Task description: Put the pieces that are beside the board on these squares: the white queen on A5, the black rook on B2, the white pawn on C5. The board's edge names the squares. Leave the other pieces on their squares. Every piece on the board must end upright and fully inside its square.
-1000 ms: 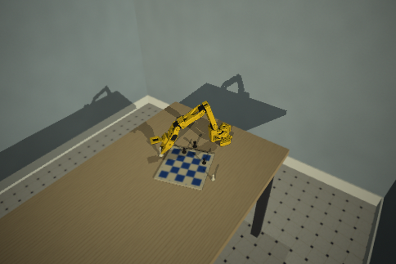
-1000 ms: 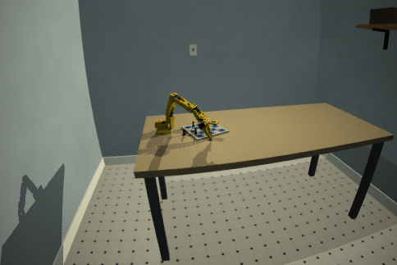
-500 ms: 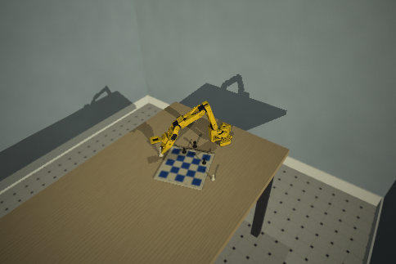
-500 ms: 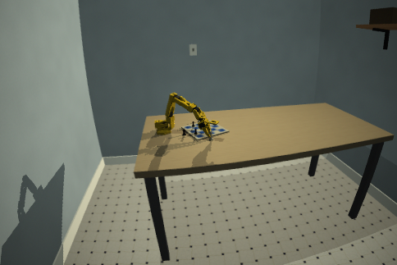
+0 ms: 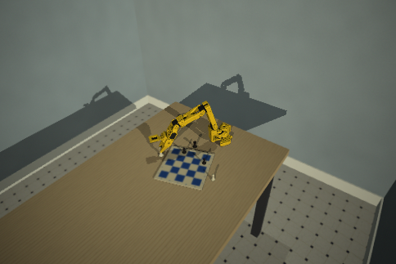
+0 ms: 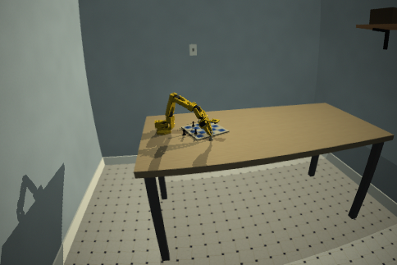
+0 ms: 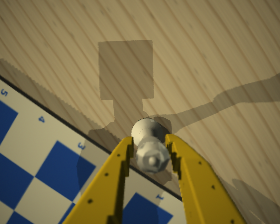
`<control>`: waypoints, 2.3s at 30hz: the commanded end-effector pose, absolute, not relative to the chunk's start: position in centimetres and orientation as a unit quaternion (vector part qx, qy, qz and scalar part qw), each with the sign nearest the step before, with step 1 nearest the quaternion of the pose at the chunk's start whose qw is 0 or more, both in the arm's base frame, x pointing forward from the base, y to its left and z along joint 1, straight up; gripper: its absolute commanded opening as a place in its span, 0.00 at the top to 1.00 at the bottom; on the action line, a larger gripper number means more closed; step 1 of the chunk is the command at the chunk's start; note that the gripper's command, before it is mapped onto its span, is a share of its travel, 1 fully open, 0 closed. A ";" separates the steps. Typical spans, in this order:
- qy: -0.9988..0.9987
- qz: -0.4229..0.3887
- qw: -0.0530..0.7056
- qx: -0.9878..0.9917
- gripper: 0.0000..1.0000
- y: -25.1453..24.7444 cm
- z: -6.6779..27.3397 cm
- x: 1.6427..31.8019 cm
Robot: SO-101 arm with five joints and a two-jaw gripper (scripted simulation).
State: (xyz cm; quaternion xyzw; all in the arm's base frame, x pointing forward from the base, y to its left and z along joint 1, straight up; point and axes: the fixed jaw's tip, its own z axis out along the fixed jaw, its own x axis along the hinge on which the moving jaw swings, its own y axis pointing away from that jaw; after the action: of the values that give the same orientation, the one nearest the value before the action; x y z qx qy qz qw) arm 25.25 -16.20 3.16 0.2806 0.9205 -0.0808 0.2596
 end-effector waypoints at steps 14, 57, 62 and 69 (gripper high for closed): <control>0.917 -0.083 0.261 0.289 0.88 -16.7 3.4 25.0; 0.917 -0.083 0.261 0.289 0.93 -16.6 2.7 24.8; 0.917 -0.083 0.261 0.289 0.96 -16.6 2.7 24.8; 0.917 -0.083 0.261 0.289 0.99 -16.6 2.7 24.8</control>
State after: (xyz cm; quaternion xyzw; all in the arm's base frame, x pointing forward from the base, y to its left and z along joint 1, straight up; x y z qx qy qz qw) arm 25.18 -16.53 3.05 0.2847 0.9169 -0.0844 0.2666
